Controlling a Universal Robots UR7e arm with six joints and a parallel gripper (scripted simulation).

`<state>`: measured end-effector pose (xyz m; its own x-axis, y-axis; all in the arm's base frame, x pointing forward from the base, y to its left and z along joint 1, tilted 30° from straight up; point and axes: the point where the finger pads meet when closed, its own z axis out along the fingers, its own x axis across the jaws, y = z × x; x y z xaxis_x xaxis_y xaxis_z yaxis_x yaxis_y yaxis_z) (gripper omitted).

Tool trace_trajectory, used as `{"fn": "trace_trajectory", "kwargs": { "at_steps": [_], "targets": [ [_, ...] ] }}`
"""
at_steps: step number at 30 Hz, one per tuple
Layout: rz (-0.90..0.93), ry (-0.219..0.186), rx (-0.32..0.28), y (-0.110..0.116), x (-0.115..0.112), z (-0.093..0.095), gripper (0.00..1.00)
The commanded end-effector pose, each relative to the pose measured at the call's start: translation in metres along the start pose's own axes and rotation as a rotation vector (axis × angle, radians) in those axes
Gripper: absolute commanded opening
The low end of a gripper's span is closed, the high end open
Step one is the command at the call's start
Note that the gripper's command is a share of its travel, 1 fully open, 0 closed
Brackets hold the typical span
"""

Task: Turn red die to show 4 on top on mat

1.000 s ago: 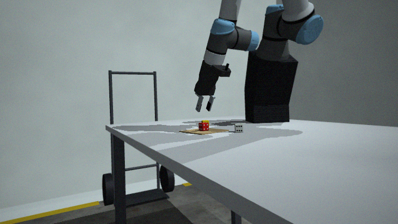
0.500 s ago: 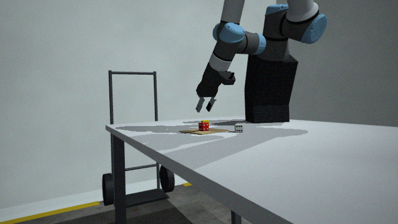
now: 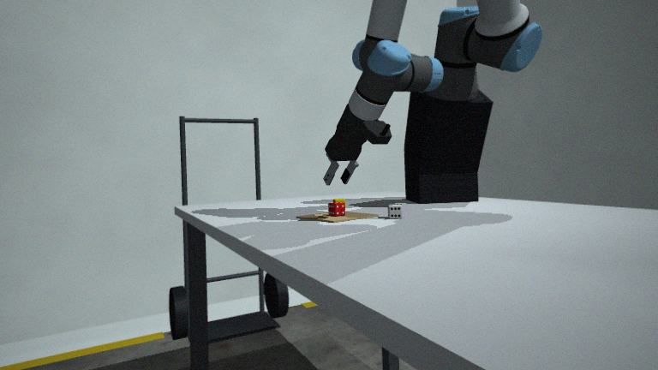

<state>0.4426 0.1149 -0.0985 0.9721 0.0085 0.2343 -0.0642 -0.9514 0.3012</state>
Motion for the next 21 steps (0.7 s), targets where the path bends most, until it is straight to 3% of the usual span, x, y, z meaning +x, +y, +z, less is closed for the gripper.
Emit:
{"fn": "trace_trajectory", "kwargs": {
  "at_steps": [1,21],
  "targets": [
    [0.001,0.001,0.0,0.0003,0.0004,-0.0003,0.87],
    [0.001,0.001,0.0,-0.0057,0.0004,0.0058,0.87]
  ]
}}
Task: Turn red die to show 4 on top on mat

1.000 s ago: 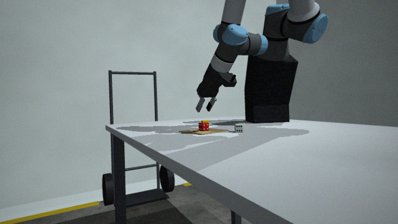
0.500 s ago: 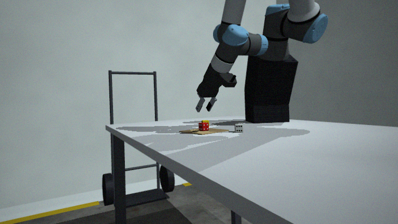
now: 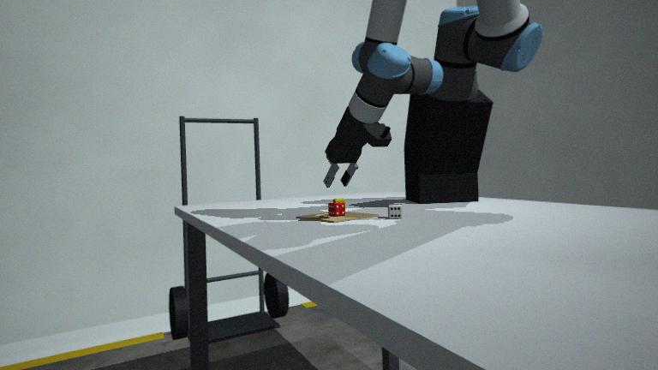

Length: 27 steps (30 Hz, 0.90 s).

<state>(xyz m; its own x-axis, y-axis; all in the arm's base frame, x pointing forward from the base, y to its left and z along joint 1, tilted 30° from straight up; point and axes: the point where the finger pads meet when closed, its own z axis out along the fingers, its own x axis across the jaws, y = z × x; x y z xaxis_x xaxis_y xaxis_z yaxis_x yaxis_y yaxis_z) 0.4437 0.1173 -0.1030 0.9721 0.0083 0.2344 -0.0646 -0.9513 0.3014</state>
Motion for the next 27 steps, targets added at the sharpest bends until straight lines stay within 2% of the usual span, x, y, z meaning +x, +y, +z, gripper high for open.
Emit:
{"fn": "trace_trajectory", "kwargs": {
  "at_steps": [1,27],
  "targets": [
    [0.001,0.001,0.0,-0.003,0.0,0.003,0.87],
    [0.001,0.001,0.0,-0.031,0.0,0.031,0.87]
  ]
}}
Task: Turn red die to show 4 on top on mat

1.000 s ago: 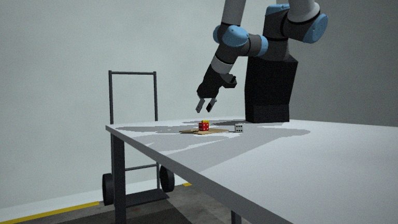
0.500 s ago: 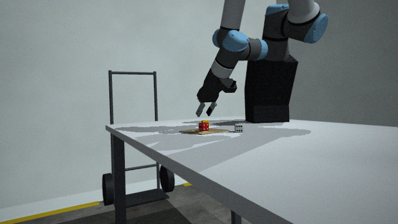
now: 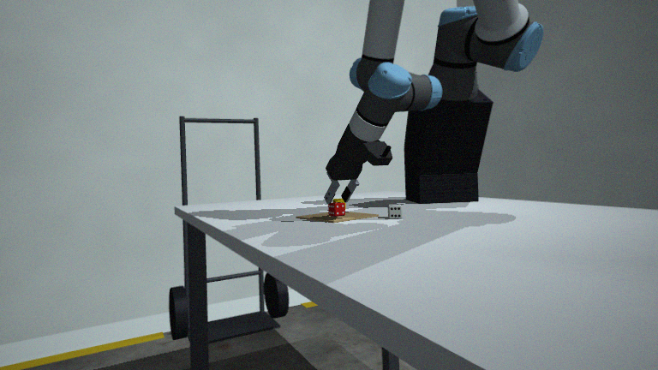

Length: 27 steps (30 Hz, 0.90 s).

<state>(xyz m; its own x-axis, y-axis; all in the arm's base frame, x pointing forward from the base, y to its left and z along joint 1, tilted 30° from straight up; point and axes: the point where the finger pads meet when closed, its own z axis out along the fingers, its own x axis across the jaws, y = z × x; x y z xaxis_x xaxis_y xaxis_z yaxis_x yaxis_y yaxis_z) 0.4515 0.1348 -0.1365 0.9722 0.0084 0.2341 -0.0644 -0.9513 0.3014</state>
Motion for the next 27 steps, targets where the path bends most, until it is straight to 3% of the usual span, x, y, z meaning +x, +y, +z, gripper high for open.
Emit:
{"fn": "trace_trajectory", "kwargs": {
  "at_steps": [1,27],
  "targets": [
    [0.001,0.001,0.0,-0.005,0.001,0.005,0.87],
    [0.001,0.001,0.0,-0.018,0.001,0.018,0.87]
  ]
}}
